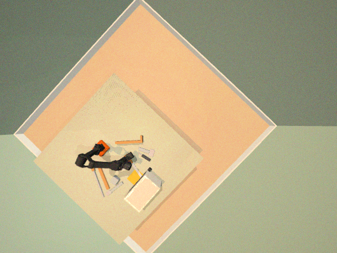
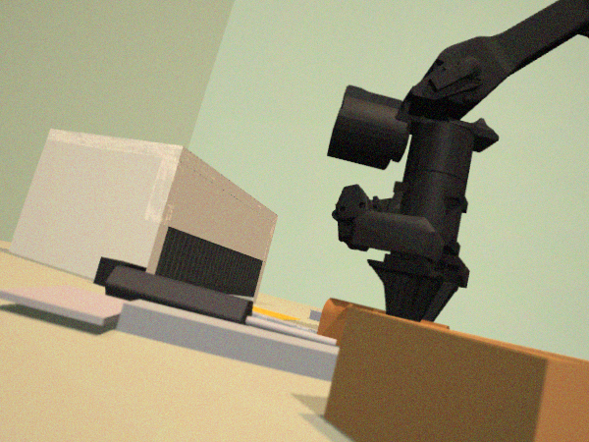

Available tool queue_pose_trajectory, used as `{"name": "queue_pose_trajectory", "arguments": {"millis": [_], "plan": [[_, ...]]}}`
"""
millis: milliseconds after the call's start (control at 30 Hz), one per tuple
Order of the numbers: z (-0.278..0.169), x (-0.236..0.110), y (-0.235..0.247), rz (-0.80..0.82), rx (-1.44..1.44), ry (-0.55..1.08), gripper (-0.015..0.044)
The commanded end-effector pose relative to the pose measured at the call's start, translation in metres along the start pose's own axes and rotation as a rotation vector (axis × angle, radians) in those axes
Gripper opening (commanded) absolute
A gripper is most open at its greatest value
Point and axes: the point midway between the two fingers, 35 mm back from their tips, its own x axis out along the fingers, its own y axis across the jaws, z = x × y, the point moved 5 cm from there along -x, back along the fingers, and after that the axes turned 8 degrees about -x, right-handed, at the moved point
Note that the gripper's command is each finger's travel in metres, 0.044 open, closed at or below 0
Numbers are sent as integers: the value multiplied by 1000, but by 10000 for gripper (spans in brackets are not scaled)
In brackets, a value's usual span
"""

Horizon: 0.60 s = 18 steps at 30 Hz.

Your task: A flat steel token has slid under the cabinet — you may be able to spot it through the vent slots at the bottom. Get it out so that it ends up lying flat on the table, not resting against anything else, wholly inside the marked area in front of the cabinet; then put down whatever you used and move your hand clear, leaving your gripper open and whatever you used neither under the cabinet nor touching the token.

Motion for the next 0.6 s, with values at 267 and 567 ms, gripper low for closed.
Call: {"name": "queue_pose_trajectory", "arguments": {"millis": [267,567], "plan": [[17,-1,-2,3,-4,0,0],[28,-1,-3,3,-4,-1,0]]}}
